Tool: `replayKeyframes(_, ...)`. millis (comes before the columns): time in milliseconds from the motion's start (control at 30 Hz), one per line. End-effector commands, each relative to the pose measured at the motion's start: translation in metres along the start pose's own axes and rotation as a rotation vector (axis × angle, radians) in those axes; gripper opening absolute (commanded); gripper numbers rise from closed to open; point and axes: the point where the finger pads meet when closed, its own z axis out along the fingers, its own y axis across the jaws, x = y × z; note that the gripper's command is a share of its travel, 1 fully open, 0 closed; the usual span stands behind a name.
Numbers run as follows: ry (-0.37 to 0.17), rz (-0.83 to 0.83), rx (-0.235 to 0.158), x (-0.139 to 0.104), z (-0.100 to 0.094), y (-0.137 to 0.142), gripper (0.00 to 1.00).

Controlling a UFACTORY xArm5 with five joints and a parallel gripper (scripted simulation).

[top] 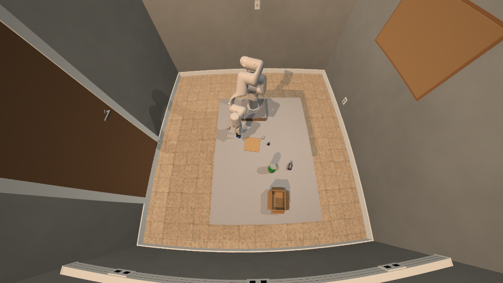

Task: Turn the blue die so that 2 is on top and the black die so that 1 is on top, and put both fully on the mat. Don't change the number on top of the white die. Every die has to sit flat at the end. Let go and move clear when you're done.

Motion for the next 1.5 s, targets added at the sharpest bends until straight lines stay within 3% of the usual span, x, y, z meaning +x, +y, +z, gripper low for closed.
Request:
replayKeyframes(0, 0.001, 0.000, 0.003, 0.000, 0.005, -0.001, 0.36)
replayKeyframes(800, 0.001, 0.000, 0.003, 0.000, 0.036, -0.002, 0.36)
replayKeyframes(1467, 0.001, 0.000, 0.003, 0.000, 0.040, -0.002, 0.36)
